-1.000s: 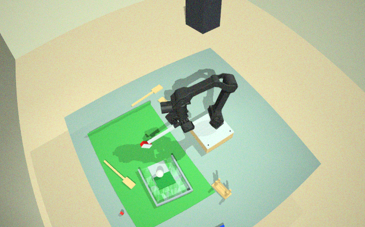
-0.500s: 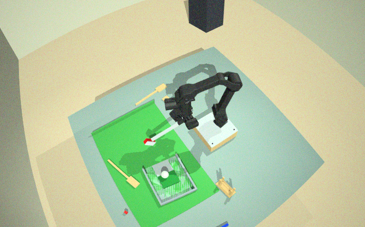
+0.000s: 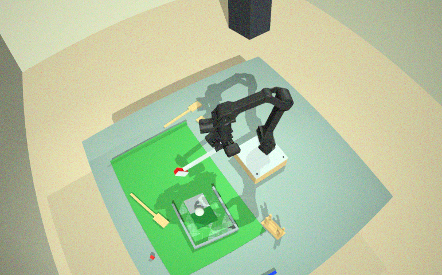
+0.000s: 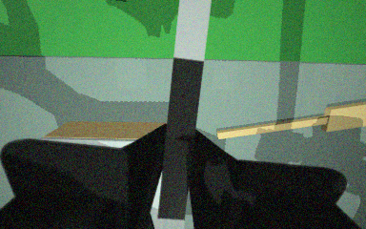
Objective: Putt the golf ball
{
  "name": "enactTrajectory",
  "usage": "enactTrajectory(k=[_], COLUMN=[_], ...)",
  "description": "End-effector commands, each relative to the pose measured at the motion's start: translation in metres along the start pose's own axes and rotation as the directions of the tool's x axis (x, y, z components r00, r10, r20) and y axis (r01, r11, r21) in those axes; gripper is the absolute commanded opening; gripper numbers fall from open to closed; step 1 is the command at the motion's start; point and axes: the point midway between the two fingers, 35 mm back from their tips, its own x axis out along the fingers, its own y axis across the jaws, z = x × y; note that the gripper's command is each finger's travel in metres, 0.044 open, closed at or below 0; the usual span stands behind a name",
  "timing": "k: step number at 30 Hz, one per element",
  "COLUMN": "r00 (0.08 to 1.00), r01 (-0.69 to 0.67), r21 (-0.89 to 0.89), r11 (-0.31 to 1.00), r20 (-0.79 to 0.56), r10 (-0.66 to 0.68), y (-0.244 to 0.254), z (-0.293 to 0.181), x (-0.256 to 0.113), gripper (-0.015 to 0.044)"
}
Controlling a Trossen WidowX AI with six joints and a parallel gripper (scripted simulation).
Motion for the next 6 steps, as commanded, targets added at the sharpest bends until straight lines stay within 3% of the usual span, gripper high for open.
enactTrajectory(k=[1, 6], r00=[1.000, 1.000], r01=[0.001, 0.001], r21=[0.000, 0.000], r11=[1.000, 1.000], r20=[0.002, 0.002], r10=[-0.001, -0.001], y=[-0.0001, -0.0001], z=[0.0004, 0.0004], x=[0.0001, 0.0001], gripper=[0.0000, 0.0000])
